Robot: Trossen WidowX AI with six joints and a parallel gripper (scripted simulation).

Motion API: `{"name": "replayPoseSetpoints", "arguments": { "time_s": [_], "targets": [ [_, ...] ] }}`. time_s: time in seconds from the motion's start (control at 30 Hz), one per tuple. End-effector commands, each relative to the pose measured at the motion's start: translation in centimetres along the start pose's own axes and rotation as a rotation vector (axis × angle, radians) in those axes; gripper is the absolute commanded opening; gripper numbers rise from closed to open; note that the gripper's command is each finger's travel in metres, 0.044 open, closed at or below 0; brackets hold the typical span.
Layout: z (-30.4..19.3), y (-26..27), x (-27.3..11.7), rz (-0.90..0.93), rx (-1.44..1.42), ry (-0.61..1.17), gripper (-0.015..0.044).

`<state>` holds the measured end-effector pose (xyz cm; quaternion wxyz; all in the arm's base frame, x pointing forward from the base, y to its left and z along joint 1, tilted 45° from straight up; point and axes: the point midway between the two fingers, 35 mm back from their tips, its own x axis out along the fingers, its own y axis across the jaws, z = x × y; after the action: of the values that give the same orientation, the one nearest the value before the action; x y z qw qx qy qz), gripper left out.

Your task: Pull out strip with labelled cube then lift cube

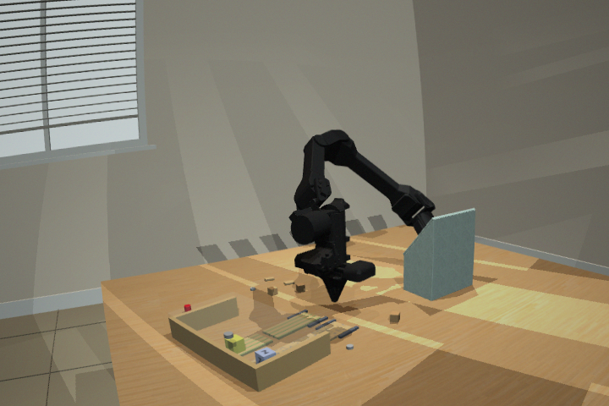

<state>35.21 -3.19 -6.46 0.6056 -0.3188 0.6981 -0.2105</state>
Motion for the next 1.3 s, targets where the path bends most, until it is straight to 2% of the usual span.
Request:
{"name": "replayPoseSetpoints", "arguments": {
  "time_s": [0.0, 1.27],
  "targets": [
    [0.1, 0.0, 0.3, 0.003, 0.003, 0.006, 0.0],
    [-0.1, -0.2, 6.5, 0.001, 0.003, 0.007, 0.0]
  ]
}}
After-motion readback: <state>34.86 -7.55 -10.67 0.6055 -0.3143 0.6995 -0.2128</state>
